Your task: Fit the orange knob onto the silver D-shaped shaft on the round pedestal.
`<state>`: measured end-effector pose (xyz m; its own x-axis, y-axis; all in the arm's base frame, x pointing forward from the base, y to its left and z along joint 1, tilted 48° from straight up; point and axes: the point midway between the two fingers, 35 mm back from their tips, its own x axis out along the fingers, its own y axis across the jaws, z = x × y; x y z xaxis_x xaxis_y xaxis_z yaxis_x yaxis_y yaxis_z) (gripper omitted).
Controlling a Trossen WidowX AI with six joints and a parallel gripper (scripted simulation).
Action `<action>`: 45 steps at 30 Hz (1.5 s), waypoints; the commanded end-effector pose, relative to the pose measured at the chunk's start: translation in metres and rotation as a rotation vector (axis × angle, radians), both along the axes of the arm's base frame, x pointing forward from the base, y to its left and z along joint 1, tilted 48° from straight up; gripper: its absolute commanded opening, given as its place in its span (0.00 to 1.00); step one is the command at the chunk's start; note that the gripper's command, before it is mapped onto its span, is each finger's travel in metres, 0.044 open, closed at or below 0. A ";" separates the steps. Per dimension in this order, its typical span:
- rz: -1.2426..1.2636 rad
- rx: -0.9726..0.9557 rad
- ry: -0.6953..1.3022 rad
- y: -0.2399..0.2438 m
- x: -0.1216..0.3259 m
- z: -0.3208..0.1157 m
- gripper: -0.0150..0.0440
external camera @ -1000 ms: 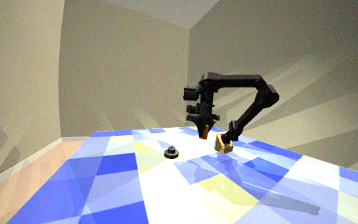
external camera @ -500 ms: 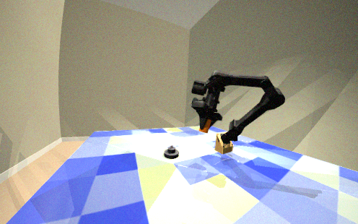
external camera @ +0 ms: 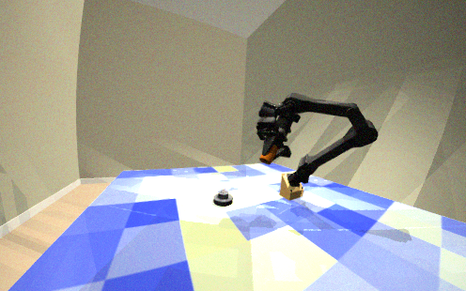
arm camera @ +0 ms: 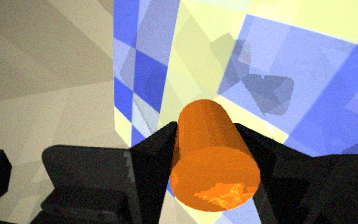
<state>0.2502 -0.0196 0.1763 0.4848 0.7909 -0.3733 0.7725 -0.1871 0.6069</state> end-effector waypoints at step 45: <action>-0.247 0.135 -0.194 -0.014 0.001 0.018 0.25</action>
